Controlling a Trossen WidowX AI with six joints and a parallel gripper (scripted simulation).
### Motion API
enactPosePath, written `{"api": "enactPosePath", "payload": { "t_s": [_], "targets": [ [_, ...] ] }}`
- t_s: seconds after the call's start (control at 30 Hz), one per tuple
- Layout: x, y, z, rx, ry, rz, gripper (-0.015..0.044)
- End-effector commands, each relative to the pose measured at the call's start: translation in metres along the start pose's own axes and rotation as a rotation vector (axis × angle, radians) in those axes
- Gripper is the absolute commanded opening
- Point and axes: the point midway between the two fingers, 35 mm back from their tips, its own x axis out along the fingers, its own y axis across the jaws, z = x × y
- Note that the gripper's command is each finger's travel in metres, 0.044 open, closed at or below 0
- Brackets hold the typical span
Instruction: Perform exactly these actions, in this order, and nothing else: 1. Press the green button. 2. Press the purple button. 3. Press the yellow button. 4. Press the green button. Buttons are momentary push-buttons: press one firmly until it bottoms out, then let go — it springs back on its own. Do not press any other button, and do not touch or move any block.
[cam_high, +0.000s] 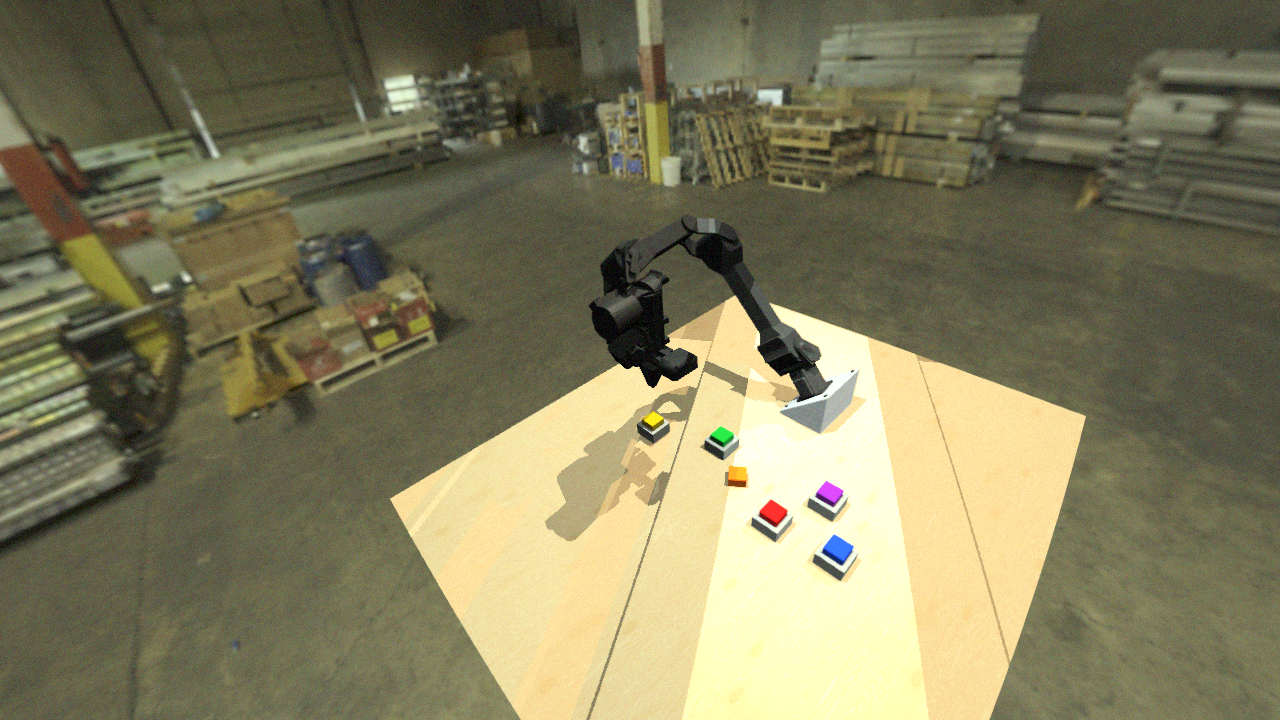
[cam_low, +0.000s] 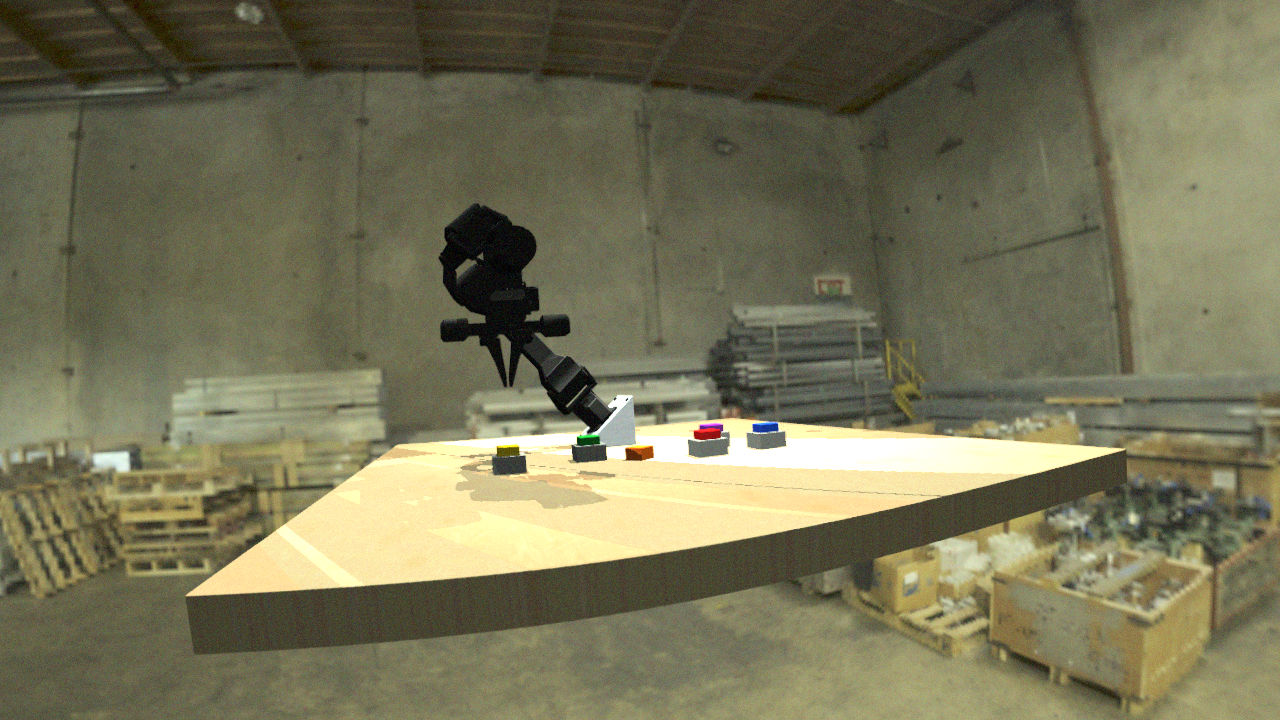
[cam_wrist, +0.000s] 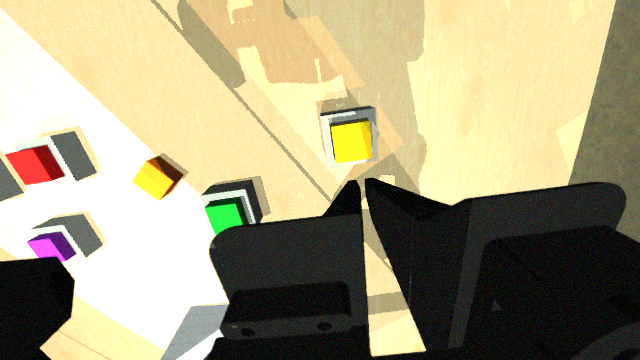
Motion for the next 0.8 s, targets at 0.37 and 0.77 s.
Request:
{"api": "enactPosePath", "payload": {
  "t_s": [0.37,0.77],
  "targets": [
    [-0.001,0.125,-0.058,-0.022,0.013,0.005,0.0020],
    [0.060,0.125,-0.059,-0.020,0.011,0.003,0.0020]
  ]
}}
